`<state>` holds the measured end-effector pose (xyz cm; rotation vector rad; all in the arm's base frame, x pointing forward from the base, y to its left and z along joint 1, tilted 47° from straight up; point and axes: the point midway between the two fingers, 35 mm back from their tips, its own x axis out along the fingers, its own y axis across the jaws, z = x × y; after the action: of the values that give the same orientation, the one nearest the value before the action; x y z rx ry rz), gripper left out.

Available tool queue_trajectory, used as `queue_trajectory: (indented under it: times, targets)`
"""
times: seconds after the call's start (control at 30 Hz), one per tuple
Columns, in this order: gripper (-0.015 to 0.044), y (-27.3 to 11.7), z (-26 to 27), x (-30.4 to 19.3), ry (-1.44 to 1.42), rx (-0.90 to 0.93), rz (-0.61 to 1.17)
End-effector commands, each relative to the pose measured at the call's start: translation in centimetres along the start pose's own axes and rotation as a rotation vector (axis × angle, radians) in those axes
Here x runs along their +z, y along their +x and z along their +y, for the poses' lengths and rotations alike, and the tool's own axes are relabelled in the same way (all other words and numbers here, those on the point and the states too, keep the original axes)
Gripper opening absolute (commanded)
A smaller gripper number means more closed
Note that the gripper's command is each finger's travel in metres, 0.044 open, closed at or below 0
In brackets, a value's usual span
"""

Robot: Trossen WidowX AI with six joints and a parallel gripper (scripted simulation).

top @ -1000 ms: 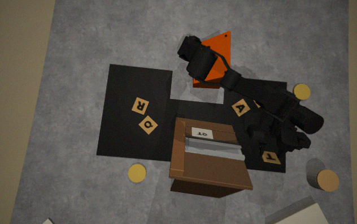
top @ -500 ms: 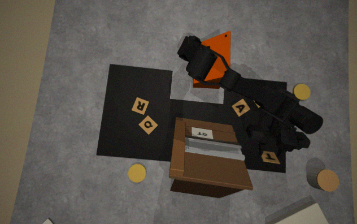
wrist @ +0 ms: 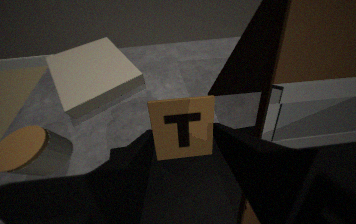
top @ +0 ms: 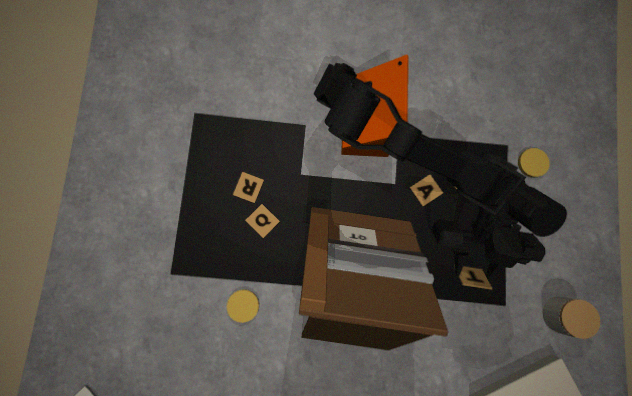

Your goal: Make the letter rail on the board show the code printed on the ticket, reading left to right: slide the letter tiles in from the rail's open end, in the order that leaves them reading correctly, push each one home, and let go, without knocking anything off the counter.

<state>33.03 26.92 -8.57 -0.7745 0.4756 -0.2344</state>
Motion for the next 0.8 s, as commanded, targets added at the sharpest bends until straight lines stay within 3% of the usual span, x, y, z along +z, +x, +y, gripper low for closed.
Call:
queue_trajectory:
  times: [0.0,0.77]
  targets:
    - [0.0,0.0,-0.3,0.1,-0.002,0.003,0.0]
    - [0.0,0.0,-1.5,0.1,-0.003,0.003,0.0]
